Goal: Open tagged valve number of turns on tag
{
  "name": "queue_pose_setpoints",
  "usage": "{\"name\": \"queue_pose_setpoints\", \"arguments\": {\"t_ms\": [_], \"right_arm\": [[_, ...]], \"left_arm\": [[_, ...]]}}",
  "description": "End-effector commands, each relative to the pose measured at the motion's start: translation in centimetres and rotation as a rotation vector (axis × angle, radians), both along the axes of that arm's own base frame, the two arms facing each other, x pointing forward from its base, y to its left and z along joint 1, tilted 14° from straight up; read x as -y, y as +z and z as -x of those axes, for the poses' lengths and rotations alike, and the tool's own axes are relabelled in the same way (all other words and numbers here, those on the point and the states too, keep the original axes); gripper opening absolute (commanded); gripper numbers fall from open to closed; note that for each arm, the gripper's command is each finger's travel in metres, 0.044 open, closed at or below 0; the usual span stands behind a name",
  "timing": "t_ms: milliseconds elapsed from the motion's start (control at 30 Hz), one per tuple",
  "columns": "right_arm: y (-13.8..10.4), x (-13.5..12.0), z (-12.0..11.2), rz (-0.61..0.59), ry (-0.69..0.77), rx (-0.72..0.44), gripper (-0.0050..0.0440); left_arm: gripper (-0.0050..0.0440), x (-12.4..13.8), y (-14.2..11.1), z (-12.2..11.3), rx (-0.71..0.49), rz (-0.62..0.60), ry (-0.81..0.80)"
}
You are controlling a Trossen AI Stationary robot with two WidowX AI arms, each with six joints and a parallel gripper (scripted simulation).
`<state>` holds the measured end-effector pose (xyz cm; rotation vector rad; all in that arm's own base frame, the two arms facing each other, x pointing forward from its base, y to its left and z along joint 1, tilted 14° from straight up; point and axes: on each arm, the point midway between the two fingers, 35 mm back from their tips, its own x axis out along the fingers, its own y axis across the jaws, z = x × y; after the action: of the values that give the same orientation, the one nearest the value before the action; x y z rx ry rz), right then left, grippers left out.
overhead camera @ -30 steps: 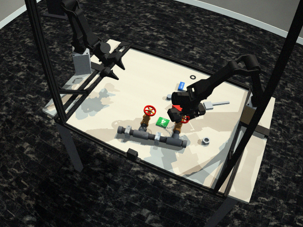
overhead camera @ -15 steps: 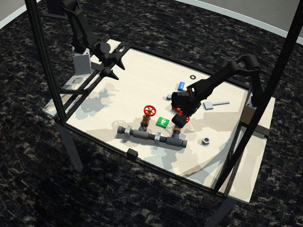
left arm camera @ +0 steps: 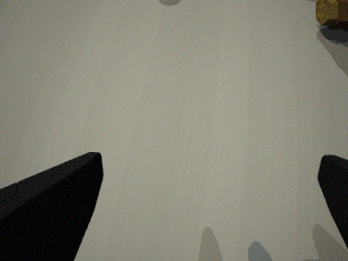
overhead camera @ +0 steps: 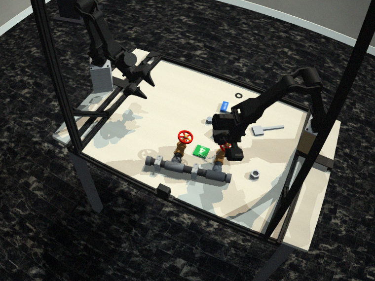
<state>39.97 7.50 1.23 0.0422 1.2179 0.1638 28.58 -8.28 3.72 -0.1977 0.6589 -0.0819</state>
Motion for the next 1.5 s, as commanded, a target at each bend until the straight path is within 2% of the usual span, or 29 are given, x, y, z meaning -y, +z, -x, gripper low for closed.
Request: {"name": "queue_pose_setpoints", "arguments": {"t_ms": [0,100,333,367,667,733,967,1067,1133,1233,1300,1367,1467], "right_arm": [[0.00,0.00,0.00,0.073,0.204,0.034,0.0000],[0.00,0.00,0.00,0.125,0.348,0.057,0.0000],[0.00,0.00,0.00,0.145,0.405,0.066,0.0000],[0.00,0.00,0.00,0.132,0.366,0.059,0.0024],[0.00,0.00,0.00,0.132,0.366,0.059,0.0240],[0.00,0.00,0.00,0.132,0.366,0.059,0.0240],[0.00,0.00,0.00,0.132,0.366,0.059,0.0400],[0.00,0.00,0.00,0.132,0.366,0.059,0.0400],[0.00,0.00,0.00,0.110,0.306,0.049,0.0400],[0.00,0.00,0.00,0.030,0.085,0.013,0.0400],[0.00,0.00,0.00,0.030,0.085,0.013,0.0400],[0.00,0.00,0.00,-0.025,-0.070,-0.011,0.0400],[0.00,0.00,0.00,-0.077,-0.215,-0.035,0.0400]], "left_arm": [[0.0400,0.00,0.00,0.00,0.000,0.000,0.000],[0.0400,0.00,0.00,0.00,0.000,0.000,0.000],[0.0400,0.00,0.00,0.00,0.000,0.000,0.000],[0.0400,0.00,0.00,0.00,0.000,0.000,0.000],[0.0400,0.00,0.00,0.00,0.000,0.000,0.000],[0.0400,0.00,0.00,0.00,0.000,0.000,0.000],[0.0400,0.00,0.00,0.00,0.000,0.000,0.000],[0.0400,0.00,0.00,0.00,0.000,0.000,0.000],[0.0400,0.00,0.00,0.00,0.000,0.000,0.000],[0.0400,0.00,0.00,0.00,0.000,0.000,0.000],[0.0400,0.00,0.00,0.00,0.000,0.000,0.000],[0.0400,0.00,0.00,0.00,0.000,0.000,0.000],[0.0400,0.00,0.00,0.00,0.000,0.000,0.000]]}}
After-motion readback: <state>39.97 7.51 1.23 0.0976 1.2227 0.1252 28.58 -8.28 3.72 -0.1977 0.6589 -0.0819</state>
